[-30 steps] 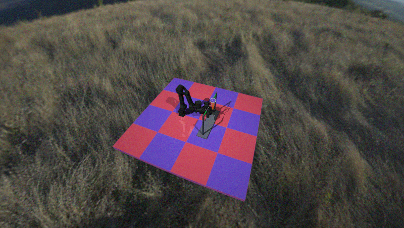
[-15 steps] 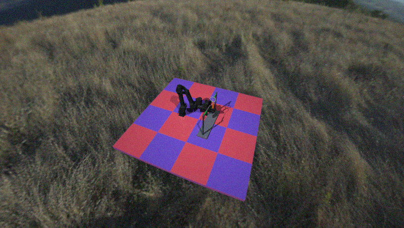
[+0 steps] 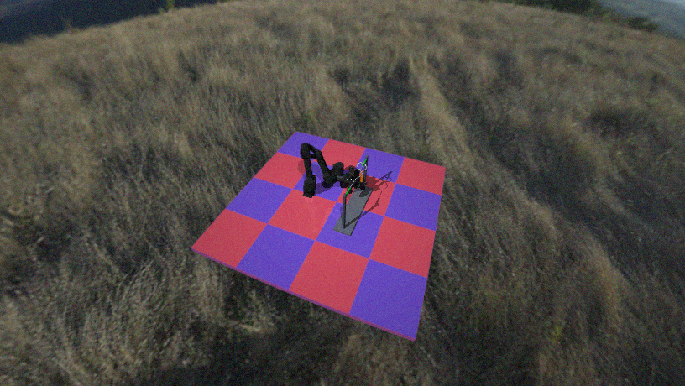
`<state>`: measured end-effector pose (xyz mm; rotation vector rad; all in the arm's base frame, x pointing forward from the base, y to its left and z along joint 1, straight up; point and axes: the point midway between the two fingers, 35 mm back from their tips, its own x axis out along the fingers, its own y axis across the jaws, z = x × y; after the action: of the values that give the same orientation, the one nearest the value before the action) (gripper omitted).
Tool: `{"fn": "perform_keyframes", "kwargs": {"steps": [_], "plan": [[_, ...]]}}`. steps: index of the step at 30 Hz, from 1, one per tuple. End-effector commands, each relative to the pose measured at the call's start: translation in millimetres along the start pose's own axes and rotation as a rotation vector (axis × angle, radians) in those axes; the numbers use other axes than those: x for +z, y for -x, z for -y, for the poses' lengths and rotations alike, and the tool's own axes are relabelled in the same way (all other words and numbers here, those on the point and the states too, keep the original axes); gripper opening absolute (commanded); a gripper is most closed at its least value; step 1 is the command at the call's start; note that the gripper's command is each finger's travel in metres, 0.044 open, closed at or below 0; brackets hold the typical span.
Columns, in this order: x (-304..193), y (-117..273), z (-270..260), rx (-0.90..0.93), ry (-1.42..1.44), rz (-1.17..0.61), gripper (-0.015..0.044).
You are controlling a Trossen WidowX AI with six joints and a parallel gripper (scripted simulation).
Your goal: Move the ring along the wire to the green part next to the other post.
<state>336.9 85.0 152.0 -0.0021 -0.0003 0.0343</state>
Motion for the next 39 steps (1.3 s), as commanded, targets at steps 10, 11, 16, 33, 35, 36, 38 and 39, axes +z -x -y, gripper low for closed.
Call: {"fn": "perform_keyframes", "kwargs": {"steps": [10,11,16,33,35,36,38,39], "plan": [[0,-3,-12,-0.009,-0.006,0.001,-0.015],[0,-3,-13,-0.008,-0.006,0.001,-0.015],[0,-3,-18,-0.007,-0.007,0.001,-0.015],[-5,-4,-29,-0.002,-0.007,0.001,-0.015],[-8,-4,-29,-0.002,-0.007,0.001,-0.015],[-9,-4,-29,-0.002,-0.007,0.001,-0.015],[-13,-4,-29,-0.002,-0.007,0.001,-0.015],[-14,-4,-29,-0.002,-0.007,0.001,-0.015]]}}
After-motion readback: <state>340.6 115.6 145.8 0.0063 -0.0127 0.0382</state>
